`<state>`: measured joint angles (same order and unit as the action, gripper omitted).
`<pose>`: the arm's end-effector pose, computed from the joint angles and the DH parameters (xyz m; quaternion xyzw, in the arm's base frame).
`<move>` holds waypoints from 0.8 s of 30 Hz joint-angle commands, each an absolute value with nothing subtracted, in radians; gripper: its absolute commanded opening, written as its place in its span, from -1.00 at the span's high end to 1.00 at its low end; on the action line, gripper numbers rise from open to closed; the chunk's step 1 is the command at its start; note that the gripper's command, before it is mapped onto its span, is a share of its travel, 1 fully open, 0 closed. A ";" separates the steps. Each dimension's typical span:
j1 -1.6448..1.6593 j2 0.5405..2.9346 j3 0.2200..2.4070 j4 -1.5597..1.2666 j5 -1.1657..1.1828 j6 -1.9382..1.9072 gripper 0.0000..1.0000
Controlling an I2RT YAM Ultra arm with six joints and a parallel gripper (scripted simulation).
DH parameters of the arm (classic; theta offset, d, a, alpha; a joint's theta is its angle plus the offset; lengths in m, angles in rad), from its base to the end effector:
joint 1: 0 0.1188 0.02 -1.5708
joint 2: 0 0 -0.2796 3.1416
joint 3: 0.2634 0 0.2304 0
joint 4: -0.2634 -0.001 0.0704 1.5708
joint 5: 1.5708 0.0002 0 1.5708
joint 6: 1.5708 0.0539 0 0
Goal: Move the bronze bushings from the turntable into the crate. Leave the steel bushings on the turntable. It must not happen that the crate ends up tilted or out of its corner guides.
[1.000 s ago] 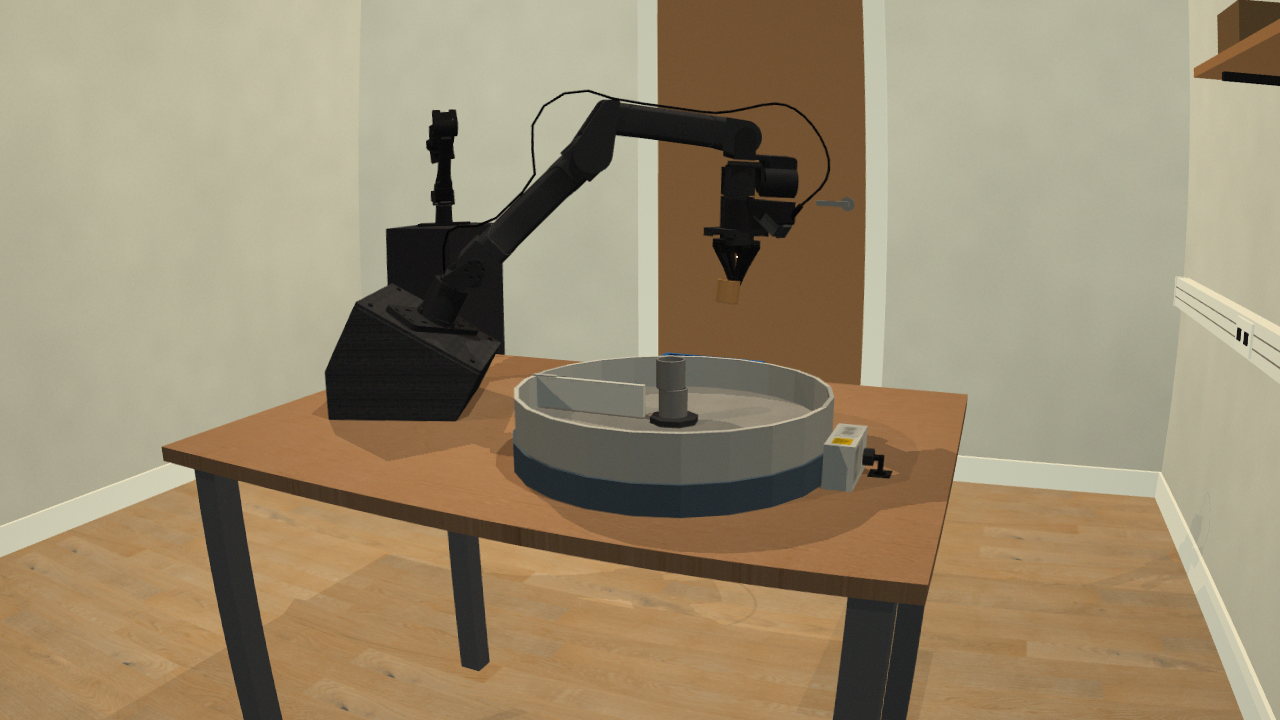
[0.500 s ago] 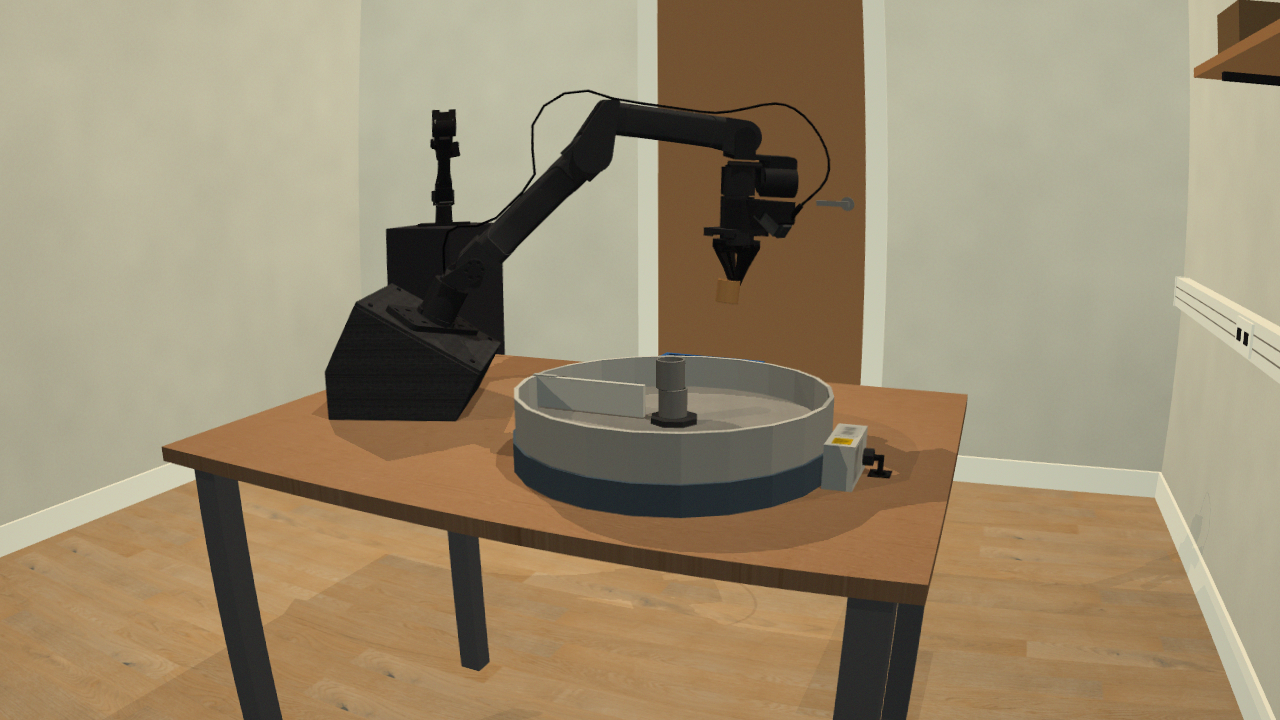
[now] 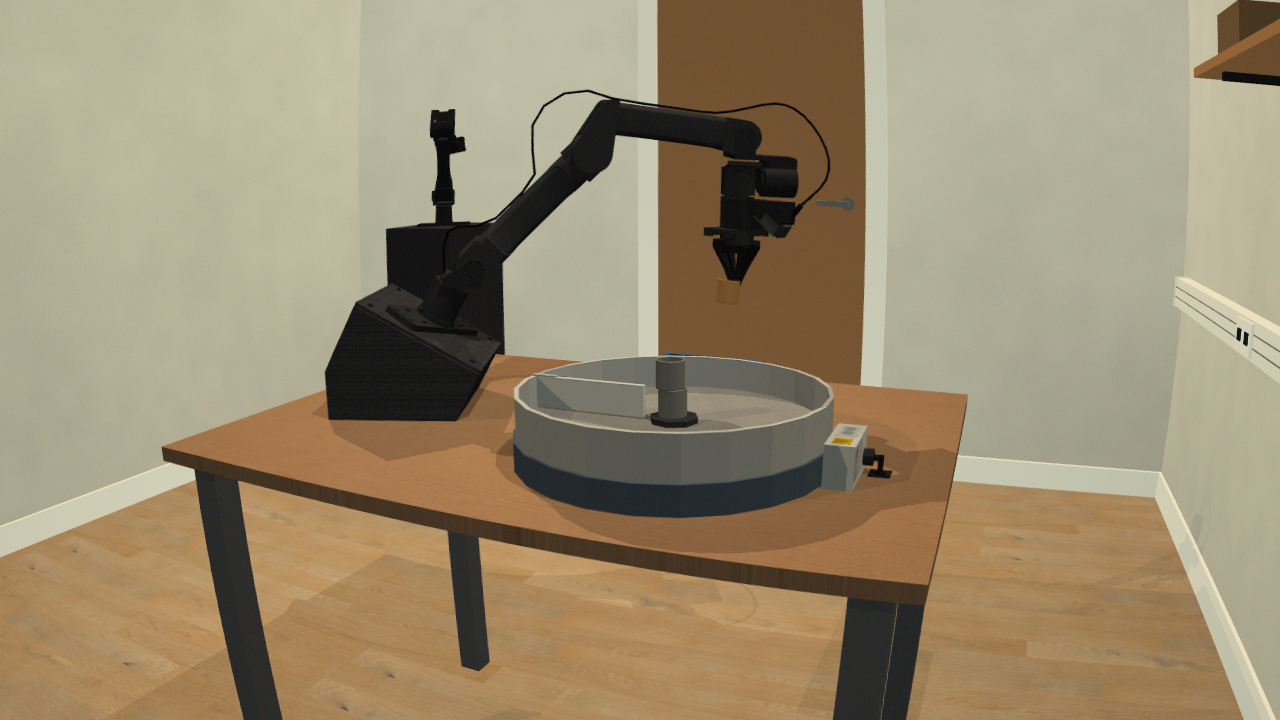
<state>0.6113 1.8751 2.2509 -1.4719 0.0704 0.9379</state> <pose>0.2843 0.1959 0.4125 0.1661 0.9571 0.1399 0.1919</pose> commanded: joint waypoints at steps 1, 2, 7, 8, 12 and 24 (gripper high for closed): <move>0.611 1.838 2.291 -1.476 0.088 0.946 1.00; 0.610 1.837 2.287 -1.455 0.088 0.946 1.00; 0.600 1.838 2.204 -1.413 0.087 0.937 1.00; 0.599 1.837 2.189 -1.400 0.087 0.935 1.00; 0.599 1.836 2.154 -1.368 0.086 0.929 1.00; 0.583 1.890 1.930 -1.119 0.068 0.915 1.00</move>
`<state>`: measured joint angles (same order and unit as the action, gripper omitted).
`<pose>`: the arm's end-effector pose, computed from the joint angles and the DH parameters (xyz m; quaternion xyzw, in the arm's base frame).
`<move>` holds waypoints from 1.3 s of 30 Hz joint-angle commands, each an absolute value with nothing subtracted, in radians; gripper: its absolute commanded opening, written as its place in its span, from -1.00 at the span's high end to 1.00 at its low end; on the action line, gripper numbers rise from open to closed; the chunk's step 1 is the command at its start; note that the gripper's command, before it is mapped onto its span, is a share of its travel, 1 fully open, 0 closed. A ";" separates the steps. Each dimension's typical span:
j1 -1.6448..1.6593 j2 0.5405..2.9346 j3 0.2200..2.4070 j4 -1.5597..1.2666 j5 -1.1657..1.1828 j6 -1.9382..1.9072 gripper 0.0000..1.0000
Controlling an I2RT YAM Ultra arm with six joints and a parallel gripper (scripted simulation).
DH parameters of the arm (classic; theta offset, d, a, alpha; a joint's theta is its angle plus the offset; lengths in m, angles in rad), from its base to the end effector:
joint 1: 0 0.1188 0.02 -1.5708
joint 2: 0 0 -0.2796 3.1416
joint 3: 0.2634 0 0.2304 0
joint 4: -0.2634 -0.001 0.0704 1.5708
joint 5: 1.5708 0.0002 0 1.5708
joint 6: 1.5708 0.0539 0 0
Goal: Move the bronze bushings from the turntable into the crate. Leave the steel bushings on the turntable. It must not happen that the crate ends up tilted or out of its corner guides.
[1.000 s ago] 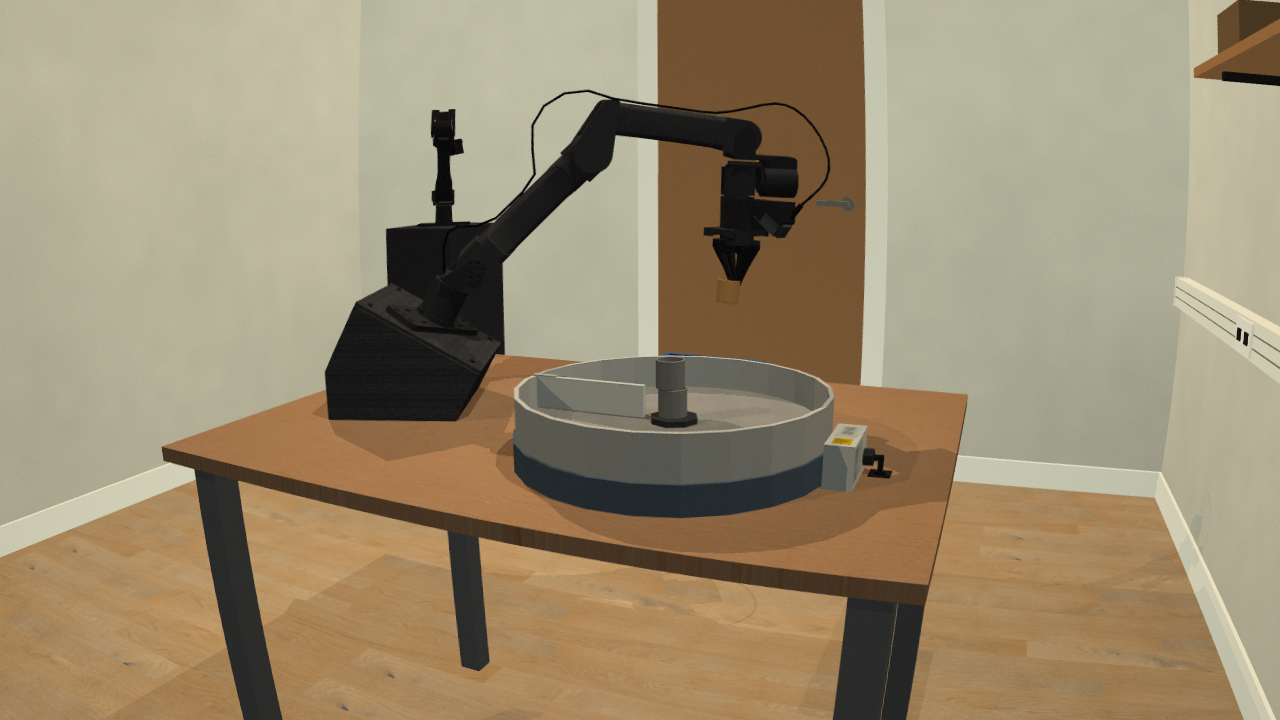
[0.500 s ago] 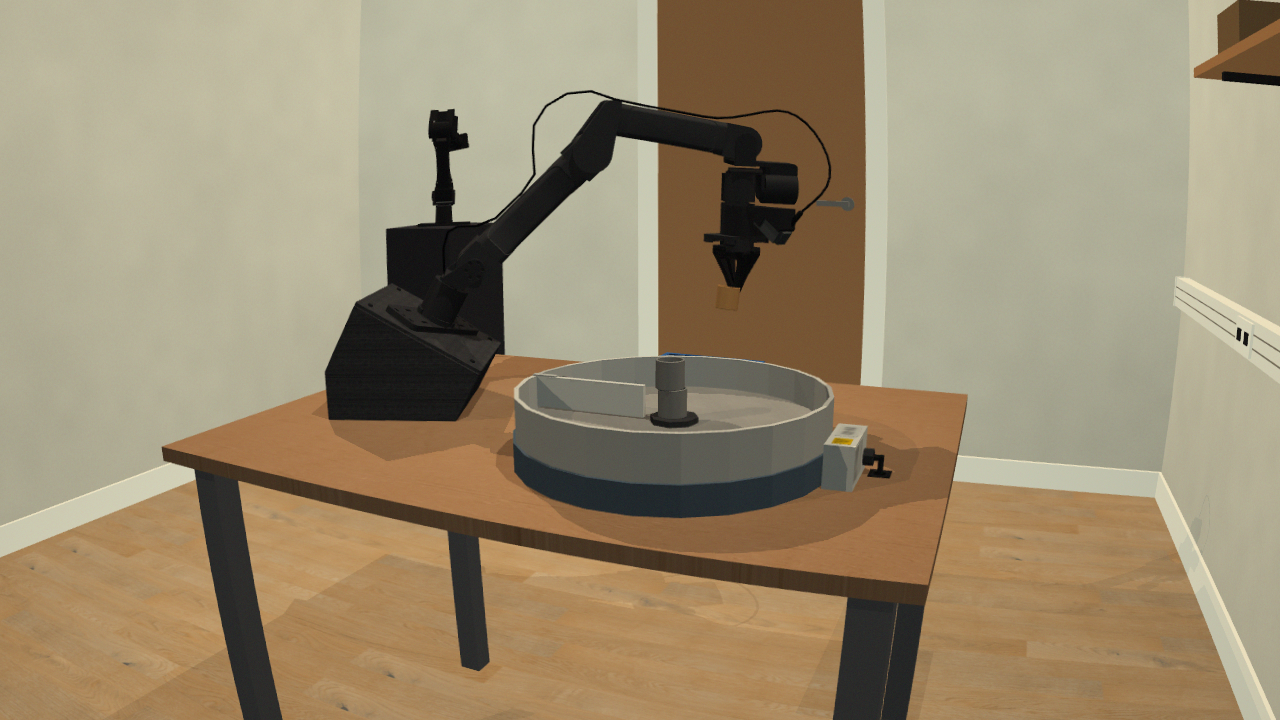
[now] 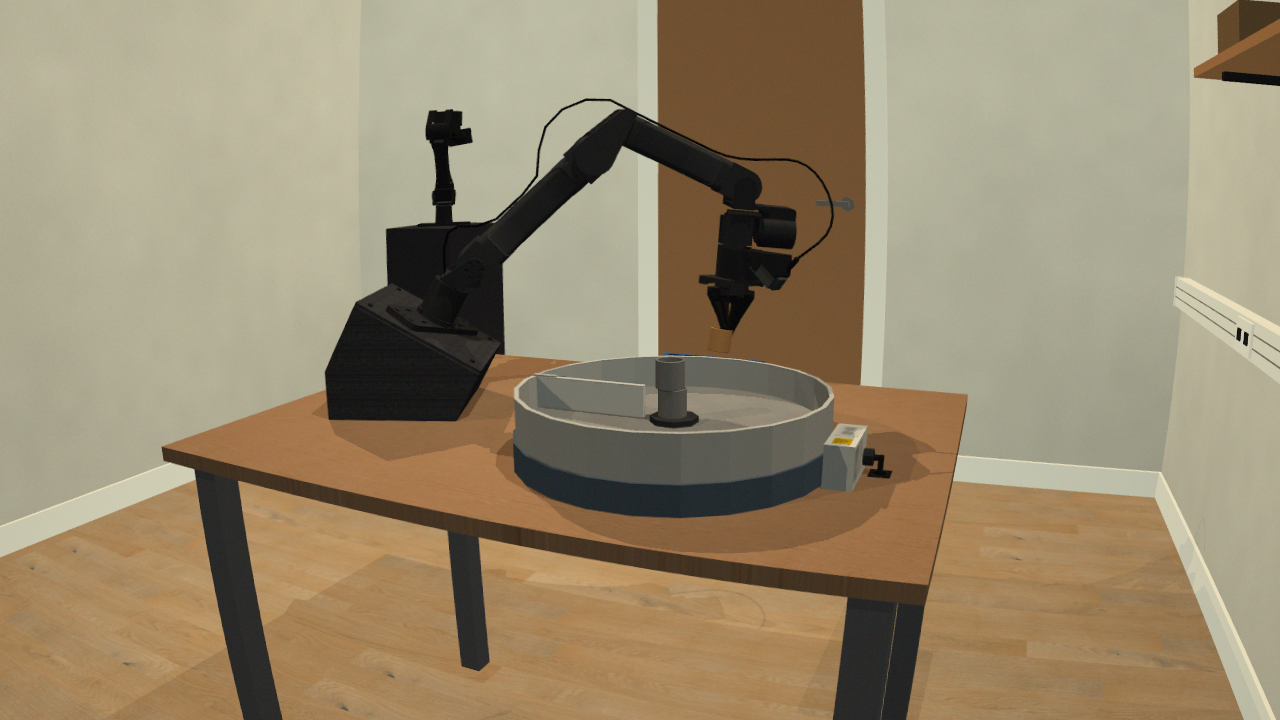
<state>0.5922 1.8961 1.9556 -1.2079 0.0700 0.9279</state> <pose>0.3157 0.2090 0.3435 0.1705 0.9622 0.1195 0.1754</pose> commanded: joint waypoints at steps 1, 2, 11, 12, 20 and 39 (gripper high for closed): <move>0.581 1.871 1.925 -1.108 0.067 0.914 1.00; 0.581 1.869 1.918 -1.097 0.066 0.914 1.00; 0.588 1.868 1.936 -1.069 0.064 0.914 1.00; 0.588 1.868 1.936 -1.069 0.064 0.914 1.00; 0.588 1.870 1.937 -1.079 0.064 0.914 1.00; 0.588 1.870 1.937 -1.079 0.064 0.914 1.00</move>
<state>0.5880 1.9102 1.9026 -1.0843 0.0696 0.9222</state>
